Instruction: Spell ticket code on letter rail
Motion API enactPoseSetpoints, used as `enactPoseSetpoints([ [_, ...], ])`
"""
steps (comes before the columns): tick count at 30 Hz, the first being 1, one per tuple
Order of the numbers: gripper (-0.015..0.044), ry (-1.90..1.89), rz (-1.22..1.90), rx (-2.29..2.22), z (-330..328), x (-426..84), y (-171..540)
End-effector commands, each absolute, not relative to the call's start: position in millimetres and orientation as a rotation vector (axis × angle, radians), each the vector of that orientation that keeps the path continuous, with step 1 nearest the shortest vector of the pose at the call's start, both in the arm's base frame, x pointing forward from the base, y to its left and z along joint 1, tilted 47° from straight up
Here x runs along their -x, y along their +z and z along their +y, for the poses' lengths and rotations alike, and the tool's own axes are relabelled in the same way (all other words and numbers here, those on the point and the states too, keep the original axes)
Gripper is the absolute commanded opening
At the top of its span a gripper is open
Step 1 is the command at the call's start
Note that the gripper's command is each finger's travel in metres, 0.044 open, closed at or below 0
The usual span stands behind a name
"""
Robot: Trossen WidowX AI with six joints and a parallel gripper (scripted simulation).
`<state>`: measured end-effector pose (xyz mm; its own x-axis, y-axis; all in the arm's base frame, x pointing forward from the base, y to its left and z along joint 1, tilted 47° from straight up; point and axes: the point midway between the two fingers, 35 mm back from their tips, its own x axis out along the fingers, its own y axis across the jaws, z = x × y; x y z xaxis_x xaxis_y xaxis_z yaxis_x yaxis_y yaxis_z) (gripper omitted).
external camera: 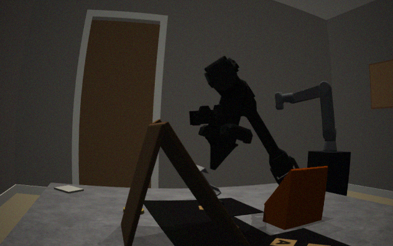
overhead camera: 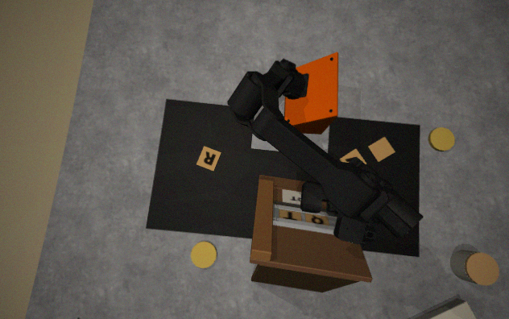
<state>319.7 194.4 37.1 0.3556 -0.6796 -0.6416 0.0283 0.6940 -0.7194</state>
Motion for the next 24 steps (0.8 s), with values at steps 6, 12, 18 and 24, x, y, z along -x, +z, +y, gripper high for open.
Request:
enactPoseSetpoints([
  [6, 0.0000, -0.511, 1.133, 0.687, 191.5, -324.2, 33.2],
  [12, 0.0000, -0.511, 1.133, 0.687, 190.1, -326.5, 31.8],
  [18, 0.0000, -0.511, 1.132, 0.687, 188.7, -328.8, 30.4],
  [24, 0.0000, -0.511, 1.132, 0.687, 187.4, -331.3, 29.3],
])
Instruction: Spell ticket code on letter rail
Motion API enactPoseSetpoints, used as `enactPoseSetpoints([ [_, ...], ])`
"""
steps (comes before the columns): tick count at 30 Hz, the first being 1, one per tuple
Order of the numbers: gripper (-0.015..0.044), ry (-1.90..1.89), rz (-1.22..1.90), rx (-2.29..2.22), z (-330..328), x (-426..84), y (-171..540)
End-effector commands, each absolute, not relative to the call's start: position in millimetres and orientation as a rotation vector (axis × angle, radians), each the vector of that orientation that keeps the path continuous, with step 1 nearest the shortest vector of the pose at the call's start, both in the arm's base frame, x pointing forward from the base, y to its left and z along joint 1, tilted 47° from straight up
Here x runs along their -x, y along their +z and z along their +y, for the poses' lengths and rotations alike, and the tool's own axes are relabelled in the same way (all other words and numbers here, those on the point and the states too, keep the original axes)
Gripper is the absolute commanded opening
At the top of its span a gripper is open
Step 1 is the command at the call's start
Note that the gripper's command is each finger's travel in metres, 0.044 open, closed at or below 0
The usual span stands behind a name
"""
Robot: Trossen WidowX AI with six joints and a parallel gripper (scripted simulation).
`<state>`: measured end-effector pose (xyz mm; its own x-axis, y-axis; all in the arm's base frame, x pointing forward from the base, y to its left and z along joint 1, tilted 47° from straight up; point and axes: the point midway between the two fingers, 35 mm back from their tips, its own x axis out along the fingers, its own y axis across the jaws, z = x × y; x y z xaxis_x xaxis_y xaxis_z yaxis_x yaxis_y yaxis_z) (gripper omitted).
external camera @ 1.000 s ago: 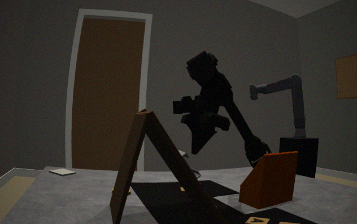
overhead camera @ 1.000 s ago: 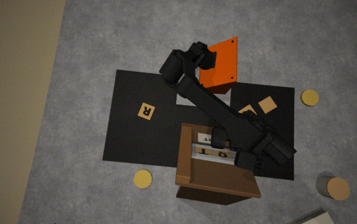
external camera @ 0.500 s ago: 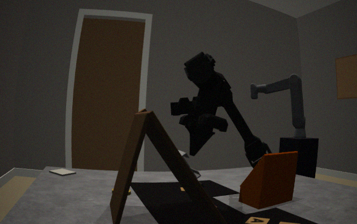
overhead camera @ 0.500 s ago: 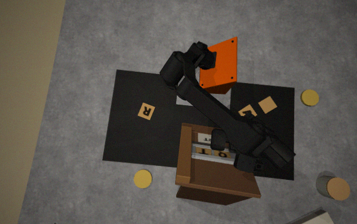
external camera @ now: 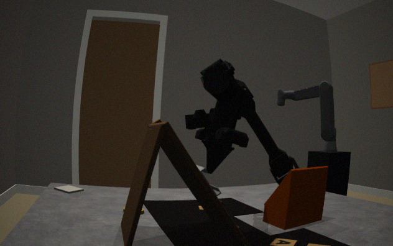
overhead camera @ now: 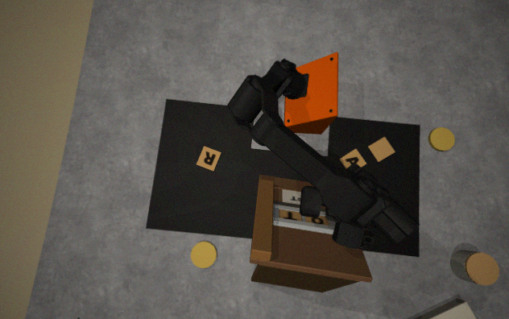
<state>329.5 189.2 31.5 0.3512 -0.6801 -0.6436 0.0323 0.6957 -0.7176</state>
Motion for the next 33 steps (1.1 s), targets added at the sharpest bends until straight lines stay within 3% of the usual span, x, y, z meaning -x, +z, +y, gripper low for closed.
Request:
enactPoseSetpoints([
  [1, 0.0000, -0.511, 1.132, 0.687, 187, -332, 29],
  [33, 0.0000, -0.511, 1.131, 0.687, 181, -344, 24],
])
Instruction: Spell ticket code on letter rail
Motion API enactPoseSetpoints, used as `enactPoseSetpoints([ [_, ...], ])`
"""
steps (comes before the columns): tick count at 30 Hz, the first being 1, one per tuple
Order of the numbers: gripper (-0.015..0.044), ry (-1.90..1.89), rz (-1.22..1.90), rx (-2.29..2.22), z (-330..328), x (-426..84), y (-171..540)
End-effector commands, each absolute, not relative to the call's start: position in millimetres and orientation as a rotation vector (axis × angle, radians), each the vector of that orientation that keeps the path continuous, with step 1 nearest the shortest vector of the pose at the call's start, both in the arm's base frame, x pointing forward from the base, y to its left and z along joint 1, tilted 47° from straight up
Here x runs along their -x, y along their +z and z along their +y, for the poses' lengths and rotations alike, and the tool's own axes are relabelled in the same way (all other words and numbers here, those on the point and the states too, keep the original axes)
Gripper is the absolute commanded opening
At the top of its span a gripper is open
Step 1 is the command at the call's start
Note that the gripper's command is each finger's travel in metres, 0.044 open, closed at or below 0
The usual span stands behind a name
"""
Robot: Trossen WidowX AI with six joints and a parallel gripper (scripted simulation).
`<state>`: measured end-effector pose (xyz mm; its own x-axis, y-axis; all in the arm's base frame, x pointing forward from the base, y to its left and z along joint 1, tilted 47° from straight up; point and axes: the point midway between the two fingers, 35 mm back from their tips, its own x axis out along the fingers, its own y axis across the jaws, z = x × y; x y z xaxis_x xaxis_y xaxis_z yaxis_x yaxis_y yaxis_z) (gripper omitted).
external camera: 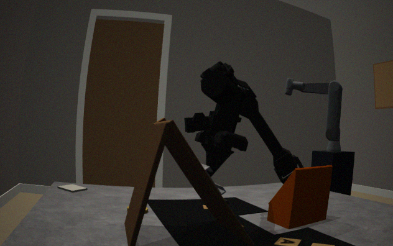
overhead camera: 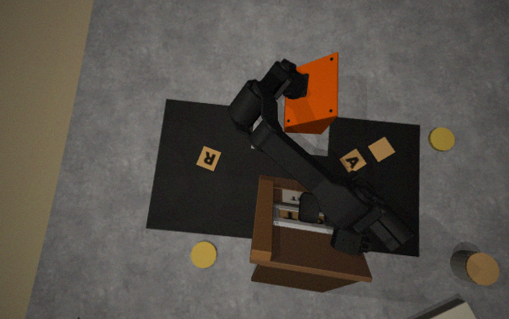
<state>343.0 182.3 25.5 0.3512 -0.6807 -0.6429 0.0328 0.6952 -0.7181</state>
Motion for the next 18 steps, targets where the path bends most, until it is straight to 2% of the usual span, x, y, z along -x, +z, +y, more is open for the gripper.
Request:
enactPoseSetpoints([
  [1, 0.0000, -0.511, 1.131, 0.687, 181.1, -344.3, 23.6],
  [18, 0.0000, -0.511, 1.132, 0.687, 179.0, -342.6, 29.7],
])
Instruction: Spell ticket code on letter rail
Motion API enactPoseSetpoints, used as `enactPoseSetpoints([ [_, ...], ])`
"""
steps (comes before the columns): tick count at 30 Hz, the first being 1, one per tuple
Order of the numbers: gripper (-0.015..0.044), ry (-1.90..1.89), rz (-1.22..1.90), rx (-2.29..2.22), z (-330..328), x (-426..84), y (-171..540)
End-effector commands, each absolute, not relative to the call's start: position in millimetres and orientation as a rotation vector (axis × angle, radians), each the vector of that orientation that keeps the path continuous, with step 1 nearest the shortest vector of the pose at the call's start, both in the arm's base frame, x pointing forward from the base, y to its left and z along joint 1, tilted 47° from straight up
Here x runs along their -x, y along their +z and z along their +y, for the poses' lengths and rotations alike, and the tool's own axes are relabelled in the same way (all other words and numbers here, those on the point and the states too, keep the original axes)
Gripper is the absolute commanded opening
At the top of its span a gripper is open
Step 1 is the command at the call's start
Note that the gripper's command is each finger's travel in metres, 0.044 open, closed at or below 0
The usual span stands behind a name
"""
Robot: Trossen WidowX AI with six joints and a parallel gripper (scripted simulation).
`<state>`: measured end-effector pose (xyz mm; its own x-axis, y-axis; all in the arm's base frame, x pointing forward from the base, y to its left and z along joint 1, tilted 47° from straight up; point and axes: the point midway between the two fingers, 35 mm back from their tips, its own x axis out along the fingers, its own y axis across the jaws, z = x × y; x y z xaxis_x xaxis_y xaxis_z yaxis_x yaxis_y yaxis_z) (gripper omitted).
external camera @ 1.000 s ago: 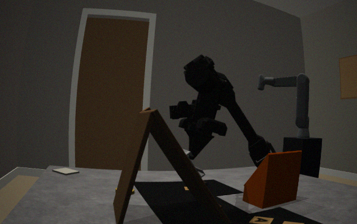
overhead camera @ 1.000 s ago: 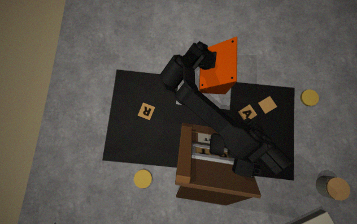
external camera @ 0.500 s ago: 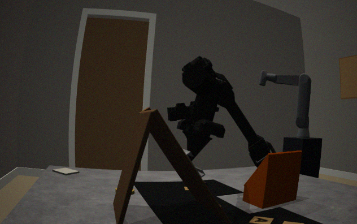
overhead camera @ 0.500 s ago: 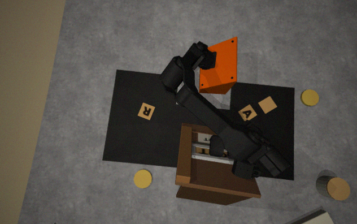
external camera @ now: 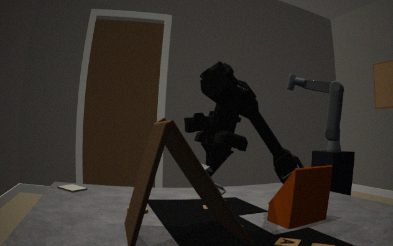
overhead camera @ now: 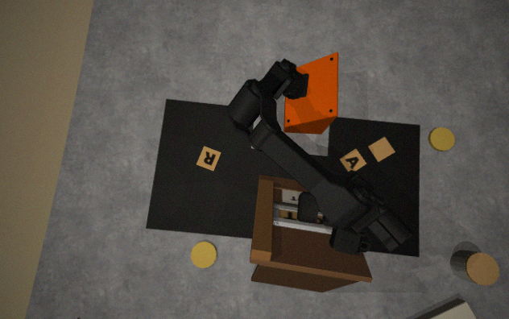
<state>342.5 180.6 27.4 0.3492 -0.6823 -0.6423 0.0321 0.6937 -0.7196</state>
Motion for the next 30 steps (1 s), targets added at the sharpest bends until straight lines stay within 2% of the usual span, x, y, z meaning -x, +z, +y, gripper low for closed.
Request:
enactPoseSetpoints([
  [1, 0.0000, -0.511, 1.132, 0.687, 178.8, -342.7, 29.9],
  [30, 0.0000, -0.511, 1.132, 0.688, 171.9, -343.2, 36.7],
])
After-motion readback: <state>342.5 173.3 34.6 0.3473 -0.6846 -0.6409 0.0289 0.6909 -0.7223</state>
